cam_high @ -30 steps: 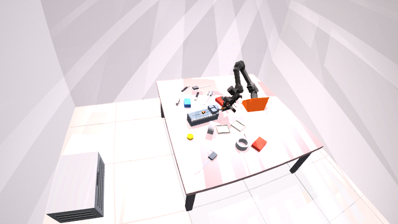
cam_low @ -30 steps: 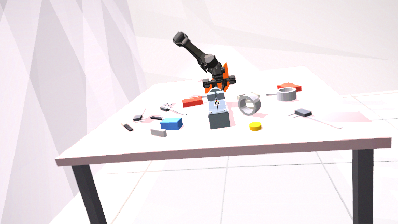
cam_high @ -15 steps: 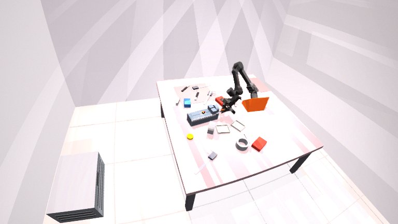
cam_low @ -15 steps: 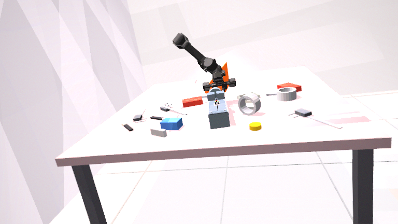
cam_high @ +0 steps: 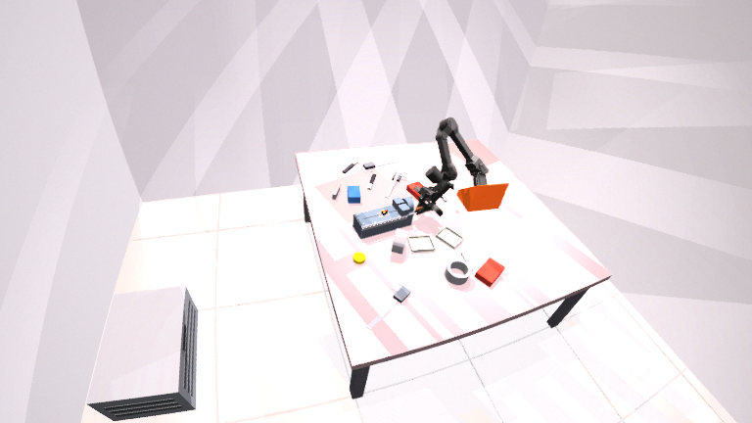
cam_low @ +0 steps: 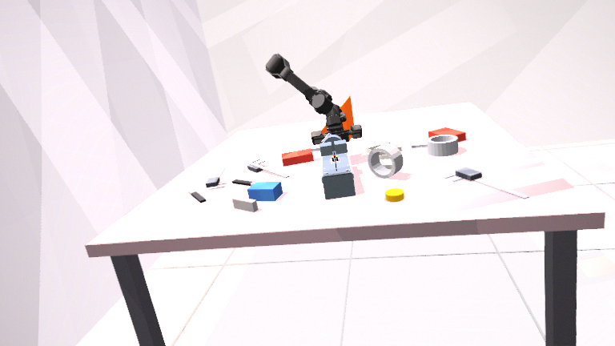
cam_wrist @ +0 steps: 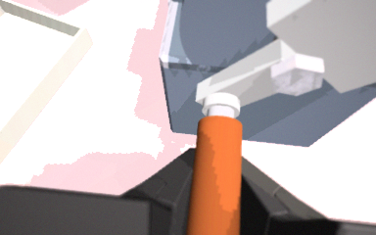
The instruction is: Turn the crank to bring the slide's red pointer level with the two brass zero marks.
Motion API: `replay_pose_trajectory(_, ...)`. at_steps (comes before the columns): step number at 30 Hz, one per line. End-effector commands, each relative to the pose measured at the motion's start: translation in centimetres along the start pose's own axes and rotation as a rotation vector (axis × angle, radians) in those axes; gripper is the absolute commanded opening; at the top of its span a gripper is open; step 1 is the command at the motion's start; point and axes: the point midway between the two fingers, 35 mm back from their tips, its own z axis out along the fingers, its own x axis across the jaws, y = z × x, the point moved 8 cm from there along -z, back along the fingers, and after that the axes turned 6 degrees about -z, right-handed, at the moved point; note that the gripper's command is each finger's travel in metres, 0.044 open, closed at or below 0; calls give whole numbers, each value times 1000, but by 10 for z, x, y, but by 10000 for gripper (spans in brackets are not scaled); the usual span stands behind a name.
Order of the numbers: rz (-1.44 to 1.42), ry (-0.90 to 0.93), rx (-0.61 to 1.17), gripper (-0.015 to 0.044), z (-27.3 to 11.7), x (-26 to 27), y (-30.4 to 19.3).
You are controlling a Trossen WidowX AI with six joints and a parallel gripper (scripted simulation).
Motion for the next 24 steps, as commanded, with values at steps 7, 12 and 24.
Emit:
replay_pose_trajectory(7,9,-9,11,0,6,-11,-6)
replay_pose_trajectory(12,9,-9,11,0,6,-14,-7)
replay_pose_trajectory(24,9,-9,11,0,6,-19,-7)
